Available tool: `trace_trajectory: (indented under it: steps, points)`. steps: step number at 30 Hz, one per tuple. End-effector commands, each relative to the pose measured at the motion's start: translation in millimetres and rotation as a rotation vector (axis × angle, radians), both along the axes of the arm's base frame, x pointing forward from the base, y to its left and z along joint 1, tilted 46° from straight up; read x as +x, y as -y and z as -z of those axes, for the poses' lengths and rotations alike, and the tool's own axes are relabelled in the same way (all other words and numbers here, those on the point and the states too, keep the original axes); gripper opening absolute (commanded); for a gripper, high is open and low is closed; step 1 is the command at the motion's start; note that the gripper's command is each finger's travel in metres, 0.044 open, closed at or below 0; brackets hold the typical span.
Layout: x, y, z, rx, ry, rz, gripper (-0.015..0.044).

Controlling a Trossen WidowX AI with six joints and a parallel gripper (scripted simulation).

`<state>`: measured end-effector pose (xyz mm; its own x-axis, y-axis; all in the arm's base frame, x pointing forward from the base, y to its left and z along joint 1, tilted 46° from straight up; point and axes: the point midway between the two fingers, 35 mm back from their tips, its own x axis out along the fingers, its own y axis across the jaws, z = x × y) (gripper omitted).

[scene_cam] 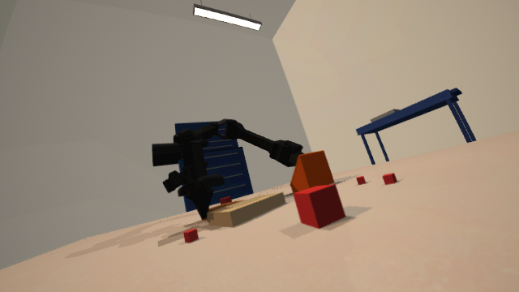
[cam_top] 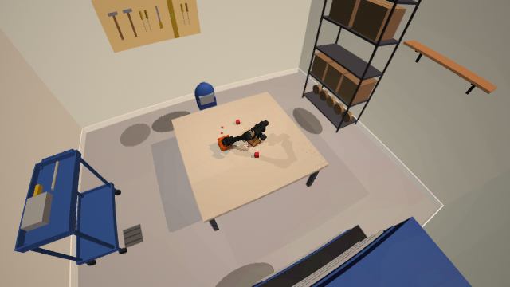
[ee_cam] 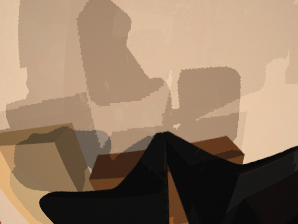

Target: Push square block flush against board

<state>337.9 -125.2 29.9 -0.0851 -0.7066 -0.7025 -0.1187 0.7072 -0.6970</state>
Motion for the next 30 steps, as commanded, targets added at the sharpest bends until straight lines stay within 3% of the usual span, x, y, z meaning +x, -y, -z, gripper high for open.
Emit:
trace_trajectory:
  steps: [1,17,30]
  points:
    - [-9.9,2.5,-1.6,-0.005,-0.008,0.003,0.0000]
    - [-36.1,2.8,-3.6,-0.005,-0.009,0.003,0.0000]
    - [-19.2,2.3,-1.8,-0.005,-0.008,0.003,0.0000]
